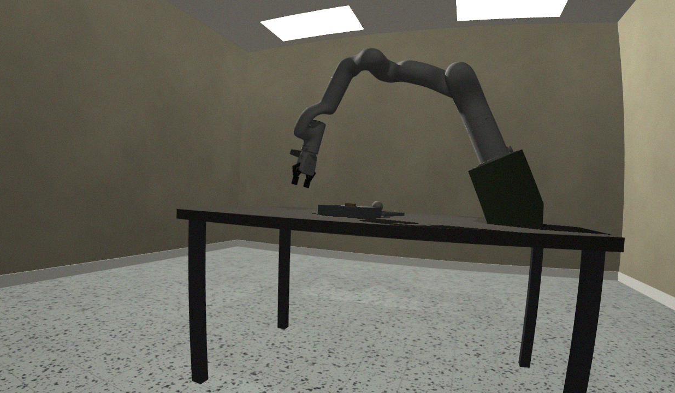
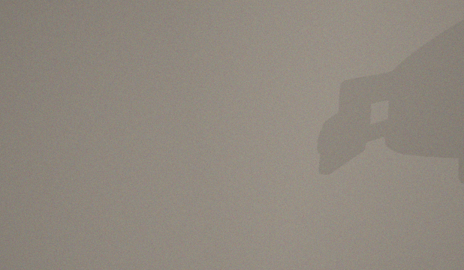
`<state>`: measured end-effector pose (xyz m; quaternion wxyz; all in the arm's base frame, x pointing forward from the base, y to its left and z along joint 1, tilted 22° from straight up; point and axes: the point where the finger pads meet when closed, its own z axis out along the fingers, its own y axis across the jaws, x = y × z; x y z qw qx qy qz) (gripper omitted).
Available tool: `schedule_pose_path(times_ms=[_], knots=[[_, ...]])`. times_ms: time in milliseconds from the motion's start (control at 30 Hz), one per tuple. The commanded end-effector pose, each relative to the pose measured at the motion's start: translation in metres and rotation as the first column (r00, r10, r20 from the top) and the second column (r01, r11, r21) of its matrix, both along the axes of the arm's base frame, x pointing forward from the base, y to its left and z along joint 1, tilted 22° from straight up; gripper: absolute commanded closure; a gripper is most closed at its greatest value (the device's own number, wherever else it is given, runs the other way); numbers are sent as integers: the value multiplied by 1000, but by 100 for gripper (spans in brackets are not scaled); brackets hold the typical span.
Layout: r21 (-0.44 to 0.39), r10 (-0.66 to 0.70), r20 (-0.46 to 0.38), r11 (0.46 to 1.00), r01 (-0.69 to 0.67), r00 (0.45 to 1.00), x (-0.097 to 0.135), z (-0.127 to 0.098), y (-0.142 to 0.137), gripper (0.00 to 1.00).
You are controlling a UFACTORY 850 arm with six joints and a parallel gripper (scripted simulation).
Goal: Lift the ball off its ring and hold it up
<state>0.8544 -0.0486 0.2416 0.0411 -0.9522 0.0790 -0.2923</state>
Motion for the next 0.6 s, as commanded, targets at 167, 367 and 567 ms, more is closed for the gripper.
schedule_pose_path(times_ms=[167,367,567], knots=[[-113,223,-284,958,-263,933,-102,-12,-6,0],[-232,472,-390,780,-581,790,-183,-48,-39,0],[-296,625,-457,563,-771,632,-247,-81,-63,0]])
